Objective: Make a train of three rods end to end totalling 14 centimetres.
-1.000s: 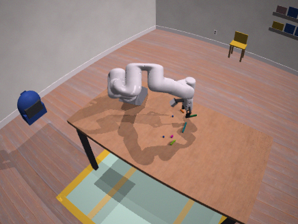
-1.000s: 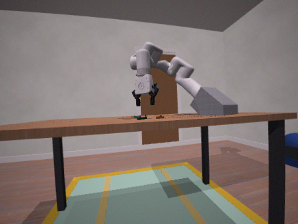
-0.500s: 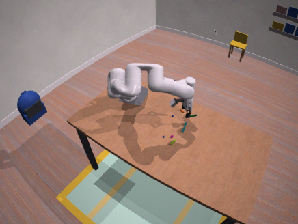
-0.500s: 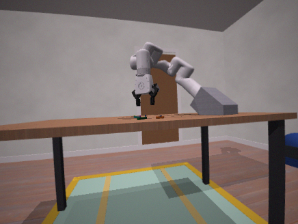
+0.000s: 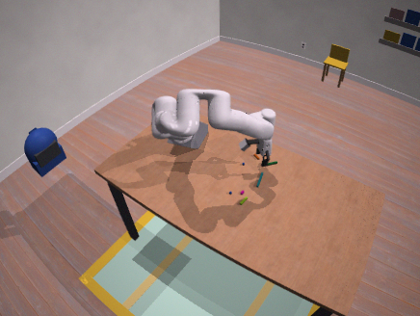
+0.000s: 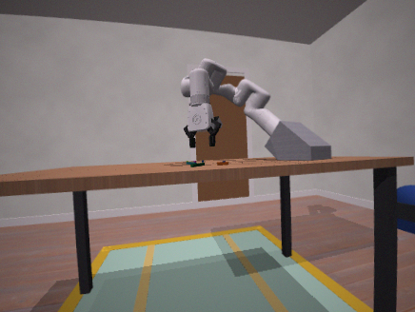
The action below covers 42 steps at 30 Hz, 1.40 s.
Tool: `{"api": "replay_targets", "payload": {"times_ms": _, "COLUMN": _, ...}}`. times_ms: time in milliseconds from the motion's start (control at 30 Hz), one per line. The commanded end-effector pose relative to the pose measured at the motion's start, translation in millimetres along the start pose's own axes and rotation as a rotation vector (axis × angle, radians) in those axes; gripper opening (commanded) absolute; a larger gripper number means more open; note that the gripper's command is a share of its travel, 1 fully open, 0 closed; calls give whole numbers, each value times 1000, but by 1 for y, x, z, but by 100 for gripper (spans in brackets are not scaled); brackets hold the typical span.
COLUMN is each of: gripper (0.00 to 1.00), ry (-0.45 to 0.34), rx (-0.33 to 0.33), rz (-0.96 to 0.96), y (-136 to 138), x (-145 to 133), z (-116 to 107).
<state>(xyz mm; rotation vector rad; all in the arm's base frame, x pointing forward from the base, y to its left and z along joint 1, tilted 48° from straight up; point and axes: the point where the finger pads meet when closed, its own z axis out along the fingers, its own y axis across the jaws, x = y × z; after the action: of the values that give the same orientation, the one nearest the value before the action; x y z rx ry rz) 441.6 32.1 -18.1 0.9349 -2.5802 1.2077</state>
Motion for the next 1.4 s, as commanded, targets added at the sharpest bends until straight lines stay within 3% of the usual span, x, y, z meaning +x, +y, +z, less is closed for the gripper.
{"api": "replay_targets", "payload": {"times_ms": 0, "gripper": 100, "ry": -3, "rx": 1, "rz": -3, "y": 0, "x": -1, "z": -1}}
{"api": "replay_targets", "payload": {"times_ms": 267, "gripper": 100, "ry": -3, "rx": 1, "rz": -92, "y": 1, "x": -2, "z": -1}}
{"api": "replay_targets", "payload": {"times_ms": 1367, "gripper": 100, "ry": -3, "rx": 3, "rz": -1137, "y": 13, "x": -15, "z": -1}}
